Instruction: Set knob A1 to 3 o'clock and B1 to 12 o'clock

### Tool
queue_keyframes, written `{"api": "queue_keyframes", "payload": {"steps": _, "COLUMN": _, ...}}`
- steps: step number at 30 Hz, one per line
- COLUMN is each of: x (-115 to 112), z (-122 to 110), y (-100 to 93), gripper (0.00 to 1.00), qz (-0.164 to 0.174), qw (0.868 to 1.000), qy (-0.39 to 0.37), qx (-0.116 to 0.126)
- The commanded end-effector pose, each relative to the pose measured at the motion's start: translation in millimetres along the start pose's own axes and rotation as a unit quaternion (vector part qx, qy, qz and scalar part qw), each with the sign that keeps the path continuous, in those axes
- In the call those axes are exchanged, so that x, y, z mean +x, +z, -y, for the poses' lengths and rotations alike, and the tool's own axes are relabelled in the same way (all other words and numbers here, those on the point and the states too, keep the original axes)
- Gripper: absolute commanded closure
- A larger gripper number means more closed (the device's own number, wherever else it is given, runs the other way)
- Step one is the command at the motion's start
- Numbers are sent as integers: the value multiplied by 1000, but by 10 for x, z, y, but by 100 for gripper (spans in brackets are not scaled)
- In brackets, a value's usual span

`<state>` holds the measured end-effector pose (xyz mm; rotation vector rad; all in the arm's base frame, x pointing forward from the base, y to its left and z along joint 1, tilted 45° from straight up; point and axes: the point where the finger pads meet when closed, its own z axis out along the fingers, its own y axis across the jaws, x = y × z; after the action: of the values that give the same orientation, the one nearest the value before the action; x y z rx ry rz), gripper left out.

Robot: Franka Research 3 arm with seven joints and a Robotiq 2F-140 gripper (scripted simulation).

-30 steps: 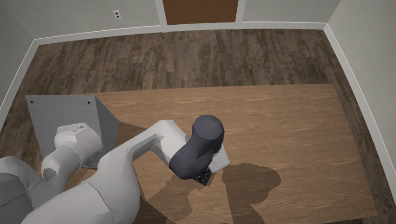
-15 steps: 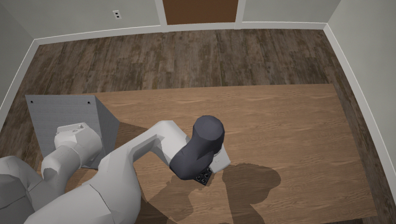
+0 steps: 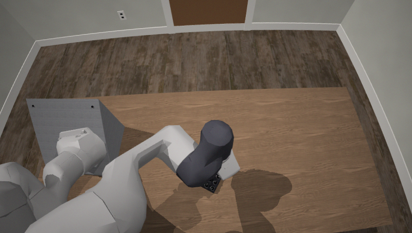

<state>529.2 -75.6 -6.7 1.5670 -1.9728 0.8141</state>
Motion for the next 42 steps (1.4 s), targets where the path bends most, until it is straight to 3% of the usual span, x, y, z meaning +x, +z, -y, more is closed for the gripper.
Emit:
{"api": "queue_keyframes", "payload": {"steps": 1, "x": -2, "z": 1, "y": -6, "gripper": 88, "qz": -1, "qw": 1000, "qy": -5, "qx": 0}}
{"api": "queue_keyframes", "payload": {"steps": 7, "x": -2, "z": 1, "y": -55, "gripper": 88, "qz": -1, "qw": 1000, "qy": -5, "qx": 0}}
{"api": "queue_keyframes", "payload": {"steps": 19, "x": -2, "z": 1, "y": -354, "gripper": 88, "qz": -1, "qw": 1000, "qy": -5, "qx": 0}}
{"api": "queue_keyframes", "payload": {"steps": 35, "x": -2, "z": 1, "y": -380, "gripper": 88, "qz": -1, "qw": 1000, "qy": -5, "qx": 0}}
{"api": "queue_keyframes", "payload": {"steps": 36, "x": -2, "z": 1, "y": -381, "gripper": 0, "qz": -1, "qw": 1000, "qy": -5, "qx": 0}}
{"api": "queue_keyframes", "payload": {"steps": 42, "x": -2, "z": 1, "y": -416, "gripper": 0, "qz": -1, "qw": 1000, "qy": -5, "qx": 0}}
